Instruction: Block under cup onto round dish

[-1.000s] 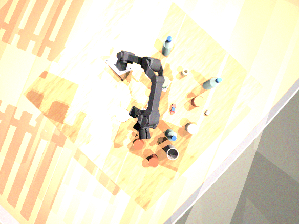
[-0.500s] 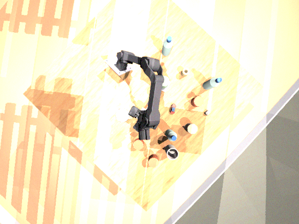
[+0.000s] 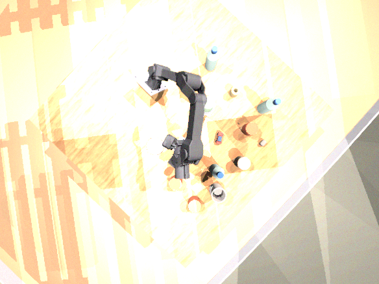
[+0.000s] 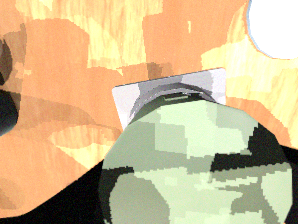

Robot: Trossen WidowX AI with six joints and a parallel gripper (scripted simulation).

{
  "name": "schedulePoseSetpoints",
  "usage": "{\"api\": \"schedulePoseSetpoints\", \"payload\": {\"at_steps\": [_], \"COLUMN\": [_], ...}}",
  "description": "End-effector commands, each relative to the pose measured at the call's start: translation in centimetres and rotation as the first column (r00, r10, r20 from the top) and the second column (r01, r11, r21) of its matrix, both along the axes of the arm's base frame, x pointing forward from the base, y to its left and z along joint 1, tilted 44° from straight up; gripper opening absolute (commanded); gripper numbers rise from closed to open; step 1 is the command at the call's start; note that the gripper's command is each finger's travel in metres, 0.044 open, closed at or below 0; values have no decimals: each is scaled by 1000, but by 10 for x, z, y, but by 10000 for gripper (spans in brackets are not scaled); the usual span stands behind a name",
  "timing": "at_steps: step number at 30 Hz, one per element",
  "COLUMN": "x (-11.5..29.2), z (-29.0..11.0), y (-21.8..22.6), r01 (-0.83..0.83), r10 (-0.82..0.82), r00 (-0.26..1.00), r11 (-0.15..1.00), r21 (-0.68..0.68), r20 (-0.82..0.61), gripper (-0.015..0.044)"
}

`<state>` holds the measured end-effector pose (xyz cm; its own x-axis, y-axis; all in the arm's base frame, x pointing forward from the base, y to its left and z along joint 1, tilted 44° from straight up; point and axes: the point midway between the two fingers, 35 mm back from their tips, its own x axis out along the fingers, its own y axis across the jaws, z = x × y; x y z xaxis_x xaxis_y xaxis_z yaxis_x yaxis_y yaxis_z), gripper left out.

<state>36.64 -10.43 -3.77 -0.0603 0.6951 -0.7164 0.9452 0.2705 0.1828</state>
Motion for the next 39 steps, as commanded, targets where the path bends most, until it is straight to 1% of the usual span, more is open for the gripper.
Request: {"api": "schedulePoseSetpoints", "payload": {"at_steps": [1,39], "x": [4,-1], "z": [5,42], "y": [-13,-45], "r01": [9,8], "r10": [-9,-8], "r00": [1000,1000], "r11": [1000,1000], "r21": [-19,-18], "r20": [28,26], "gripper": [0,0]}}
